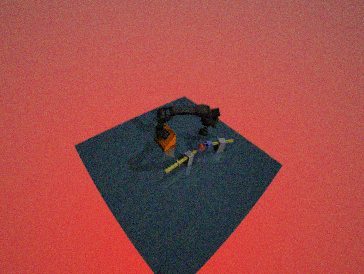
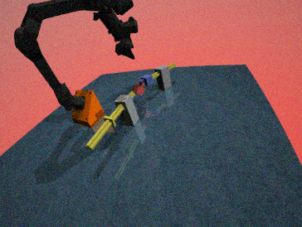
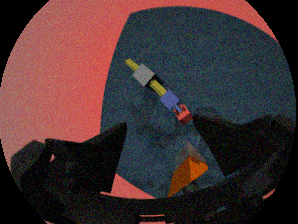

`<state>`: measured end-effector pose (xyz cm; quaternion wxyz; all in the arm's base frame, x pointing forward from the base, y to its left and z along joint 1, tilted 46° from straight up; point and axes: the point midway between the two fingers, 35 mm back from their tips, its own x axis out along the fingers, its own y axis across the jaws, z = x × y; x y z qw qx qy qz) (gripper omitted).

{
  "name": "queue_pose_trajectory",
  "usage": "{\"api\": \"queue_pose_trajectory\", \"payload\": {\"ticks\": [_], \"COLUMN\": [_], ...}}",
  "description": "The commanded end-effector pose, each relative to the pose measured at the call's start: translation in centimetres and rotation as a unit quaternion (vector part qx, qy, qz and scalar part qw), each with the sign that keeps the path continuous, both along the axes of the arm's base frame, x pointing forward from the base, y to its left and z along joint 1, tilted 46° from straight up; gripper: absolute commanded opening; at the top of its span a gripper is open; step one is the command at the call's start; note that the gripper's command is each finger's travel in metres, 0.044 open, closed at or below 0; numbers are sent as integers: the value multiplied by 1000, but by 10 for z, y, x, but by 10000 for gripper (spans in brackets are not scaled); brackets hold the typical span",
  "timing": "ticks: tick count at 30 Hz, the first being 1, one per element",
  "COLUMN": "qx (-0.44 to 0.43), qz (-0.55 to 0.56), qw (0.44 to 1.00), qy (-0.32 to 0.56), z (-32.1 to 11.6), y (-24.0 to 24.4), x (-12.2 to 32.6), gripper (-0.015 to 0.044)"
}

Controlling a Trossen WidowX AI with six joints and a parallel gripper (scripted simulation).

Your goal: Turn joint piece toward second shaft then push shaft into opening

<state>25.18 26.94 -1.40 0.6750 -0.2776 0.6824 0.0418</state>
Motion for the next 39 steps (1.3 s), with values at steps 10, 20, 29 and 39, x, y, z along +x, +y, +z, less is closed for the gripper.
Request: {"api": "queue_pose_trajectory", "payload": {"ticks": [10, 20, 29, 39], "qx": [-143, -215, -190, -151], "qz": [-127, -176, -274, -401], "qw": [981, 958, 932, 877], "qy": [-43, -76, -140, -218], "z": [-27, -37, -39, -41], "y": [-48, -72, -74, -77], "x": [2, 2, 1, 1], "gripper": [440, 440, 440, 440]}}
